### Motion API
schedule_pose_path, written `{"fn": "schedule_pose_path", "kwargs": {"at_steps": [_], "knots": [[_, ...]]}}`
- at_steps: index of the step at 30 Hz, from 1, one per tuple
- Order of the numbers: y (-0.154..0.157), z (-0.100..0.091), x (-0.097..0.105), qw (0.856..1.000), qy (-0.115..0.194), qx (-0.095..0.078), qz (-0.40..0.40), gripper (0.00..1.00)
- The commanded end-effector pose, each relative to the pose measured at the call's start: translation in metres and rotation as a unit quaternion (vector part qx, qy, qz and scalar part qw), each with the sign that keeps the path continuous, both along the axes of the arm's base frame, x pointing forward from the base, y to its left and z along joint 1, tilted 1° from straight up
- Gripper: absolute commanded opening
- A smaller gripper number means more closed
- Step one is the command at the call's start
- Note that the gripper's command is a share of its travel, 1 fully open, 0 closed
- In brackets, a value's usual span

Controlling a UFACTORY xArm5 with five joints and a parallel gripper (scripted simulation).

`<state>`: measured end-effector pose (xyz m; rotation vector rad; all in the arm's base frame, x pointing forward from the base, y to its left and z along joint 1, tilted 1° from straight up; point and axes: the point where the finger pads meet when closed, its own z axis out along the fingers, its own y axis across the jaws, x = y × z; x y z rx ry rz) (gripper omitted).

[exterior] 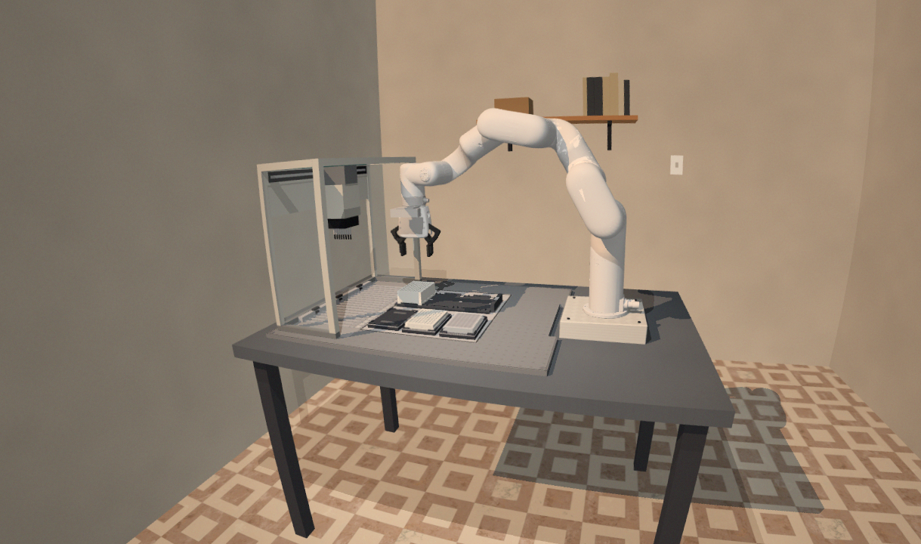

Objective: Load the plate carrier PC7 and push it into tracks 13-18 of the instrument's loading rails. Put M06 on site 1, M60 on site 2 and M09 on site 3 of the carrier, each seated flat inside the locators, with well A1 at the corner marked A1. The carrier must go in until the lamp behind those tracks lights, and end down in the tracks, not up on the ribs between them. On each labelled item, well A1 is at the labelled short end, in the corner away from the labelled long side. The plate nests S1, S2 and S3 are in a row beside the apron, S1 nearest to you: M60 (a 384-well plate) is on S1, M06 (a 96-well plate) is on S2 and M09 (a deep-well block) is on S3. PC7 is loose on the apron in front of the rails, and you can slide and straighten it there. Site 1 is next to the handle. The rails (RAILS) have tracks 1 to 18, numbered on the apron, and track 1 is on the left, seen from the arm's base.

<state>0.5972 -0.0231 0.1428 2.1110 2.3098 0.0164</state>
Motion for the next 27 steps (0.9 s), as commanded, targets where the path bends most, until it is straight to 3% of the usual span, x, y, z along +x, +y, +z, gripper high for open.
{"fn": "schedule_pose_path", "kwargs": {"at_steps": [1, 27], "knots": [[0.013, 0.000, -0.016, 1.000, -0.004, 0.001, 0.002, 1.00], [0.082, -0.013, -0.108, 1.000, -0.003, 0.002, 0.002, 1.00]]}}
